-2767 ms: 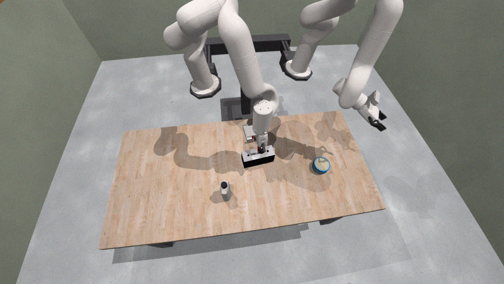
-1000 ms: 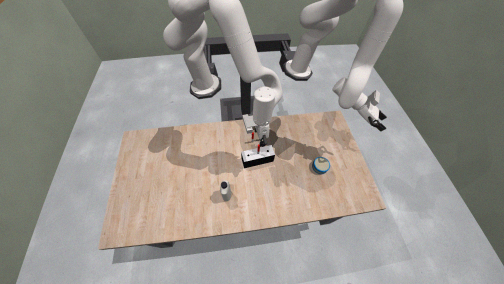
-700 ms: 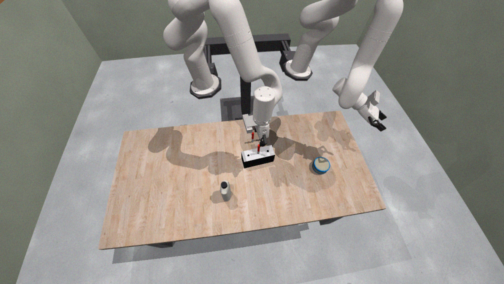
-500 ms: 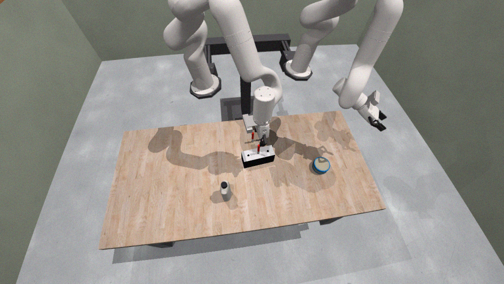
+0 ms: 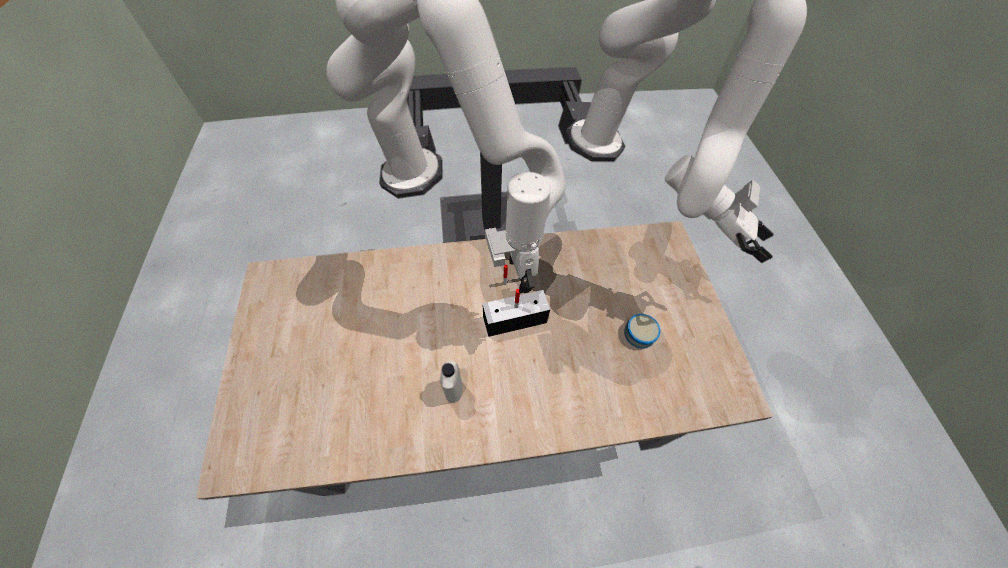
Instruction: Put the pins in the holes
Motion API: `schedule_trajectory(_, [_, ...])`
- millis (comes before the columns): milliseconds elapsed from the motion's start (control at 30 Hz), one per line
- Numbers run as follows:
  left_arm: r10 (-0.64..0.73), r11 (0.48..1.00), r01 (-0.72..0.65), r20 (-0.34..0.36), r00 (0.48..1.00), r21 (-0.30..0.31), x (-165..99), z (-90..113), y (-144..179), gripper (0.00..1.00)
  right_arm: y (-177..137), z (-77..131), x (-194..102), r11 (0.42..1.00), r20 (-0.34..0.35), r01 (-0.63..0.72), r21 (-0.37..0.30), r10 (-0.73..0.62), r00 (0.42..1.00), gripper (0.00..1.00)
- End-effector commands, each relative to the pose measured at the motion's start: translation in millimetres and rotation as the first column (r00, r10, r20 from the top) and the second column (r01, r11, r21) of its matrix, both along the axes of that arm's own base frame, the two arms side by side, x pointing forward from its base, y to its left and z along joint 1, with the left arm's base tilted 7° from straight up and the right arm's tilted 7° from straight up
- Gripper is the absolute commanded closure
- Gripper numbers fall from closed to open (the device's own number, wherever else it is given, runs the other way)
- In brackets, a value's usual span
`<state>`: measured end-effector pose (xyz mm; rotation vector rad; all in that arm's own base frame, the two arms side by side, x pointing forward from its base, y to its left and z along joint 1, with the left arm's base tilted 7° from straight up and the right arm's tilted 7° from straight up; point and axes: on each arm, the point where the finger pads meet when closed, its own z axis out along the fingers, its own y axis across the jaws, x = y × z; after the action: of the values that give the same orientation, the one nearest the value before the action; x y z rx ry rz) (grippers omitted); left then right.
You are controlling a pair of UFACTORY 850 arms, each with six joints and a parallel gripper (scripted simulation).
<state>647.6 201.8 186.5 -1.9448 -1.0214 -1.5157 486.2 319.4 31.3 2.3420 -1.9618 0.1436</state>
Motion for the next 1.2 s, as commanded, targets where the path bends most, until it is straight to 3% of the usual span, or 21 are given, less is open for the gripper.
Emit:
schedule_trajectory(0, [0.000,1.000,0.000,0.002,1.000,0.001,1,1,0,0.00,1,1,1,1.000,0.002,0.000,0.001,0.000,1.000,0.00])
schedule_trajectory(800, [0.000,1.000,0.000,0.002,1.000,0.001,1,1,0,0.00,1,0,1,1.000,0.002,0.000,0.001,0.000,1.000,0.00])
schedule_trajectory(933, [0.000,1.000,0.000,0.002,1.000,0.001,1,1,0,0.00,-1,-11,1,1.000,0.001,0.000,0.001,0.000,1.000,0.00])
schedule_trajectory(1167, [0.000,1.000,0.000,0.002,1.000,0.001,1,1,0,0.00,-6,-50,1,1.000,0.000,0.000,0.000,0.000,1.000,0.00])
